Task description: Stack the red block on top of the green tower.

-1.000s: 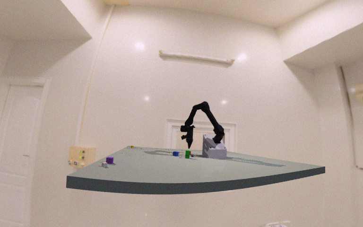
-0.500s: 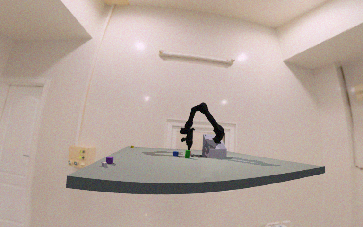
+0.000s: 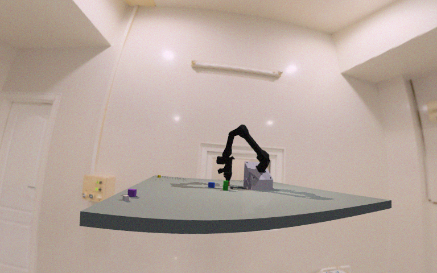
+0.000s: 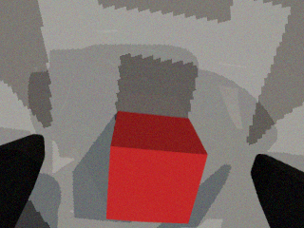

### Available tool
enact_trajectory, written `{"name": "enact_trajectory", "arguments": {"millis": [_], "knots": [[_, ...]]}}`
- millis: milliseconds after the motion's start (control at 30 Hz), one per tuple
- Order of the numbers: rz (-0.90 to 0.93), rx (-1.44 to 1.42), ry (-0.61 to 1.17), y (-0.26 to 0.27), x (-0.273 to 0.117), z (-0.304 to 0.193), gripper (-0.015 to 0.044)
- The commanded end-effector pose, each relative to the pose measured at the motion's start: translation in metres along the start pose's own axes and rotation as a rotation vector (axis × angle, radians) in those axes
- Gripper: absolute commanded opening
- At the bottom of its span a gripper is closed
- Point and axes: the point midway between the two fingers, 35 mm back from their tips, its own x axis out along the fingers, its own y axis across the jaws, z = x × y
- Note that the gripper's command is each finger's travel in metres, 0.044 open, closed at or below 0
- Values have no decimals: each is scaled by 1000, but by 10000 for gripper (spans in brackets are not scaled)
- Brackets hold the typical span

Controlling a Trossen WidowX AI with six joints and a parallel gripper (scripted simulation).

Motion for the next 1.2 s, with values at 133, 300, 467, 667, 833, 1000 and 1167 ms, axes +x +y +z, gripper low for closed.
{"name": "enact_trajectory", "arguments": {"millis": [133,300,467,667,833,1000,1167], "knots": [[7,7,1,1,3,-2,440],[7,7,1,1,3,-2,440],[7,7,1,1,3,-2,361],[7,7,1,1,3,-2,204],[7,7,1,1,3,-2,131],[7,7,1,1,3,-2,98],[6,7,0,0,-13,-1,0]]}}
